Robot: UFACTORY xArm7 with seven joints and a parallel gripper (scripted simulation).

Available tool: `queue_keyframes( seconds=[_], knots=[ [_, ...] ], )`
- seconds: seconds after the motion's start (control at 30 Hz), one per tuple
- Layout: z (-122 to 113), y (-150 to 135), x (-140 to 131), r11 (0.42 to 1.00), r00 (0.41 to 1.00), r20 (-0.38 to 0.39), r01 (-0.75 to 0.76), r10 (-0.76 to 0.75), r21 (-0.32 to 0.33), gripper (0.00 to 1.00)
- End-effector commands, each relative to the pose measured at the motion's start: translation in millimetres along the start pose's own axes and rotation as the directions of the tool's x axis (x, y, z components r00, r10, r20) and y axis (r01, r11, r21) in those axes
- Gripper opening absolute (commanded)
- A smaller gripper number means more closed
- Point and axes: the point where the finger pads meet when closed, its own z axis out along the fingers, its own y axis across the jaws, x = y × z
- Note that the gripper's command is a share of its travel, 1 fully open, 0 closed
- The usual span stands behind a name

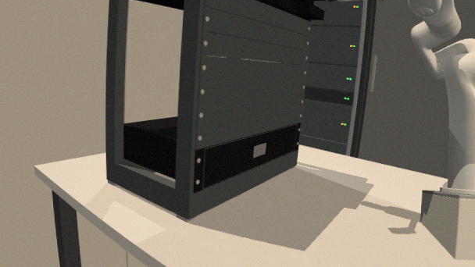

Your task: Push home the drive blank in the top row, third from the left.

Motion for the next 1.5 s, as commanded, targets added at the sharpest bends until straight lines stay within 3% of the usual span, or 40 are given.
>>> queue_keyframes(
  seconds=[0.0, 1.47],
  knots=[
    [1, 2, 0, 1.000, 1.000, 0.000, -0.002, 0.002, -0.003, 0.00],
    [21, 2, 0, 1.000, 1.000, 0.000, -0.002, 0.002, -0.003, 0.00]
  ],
)
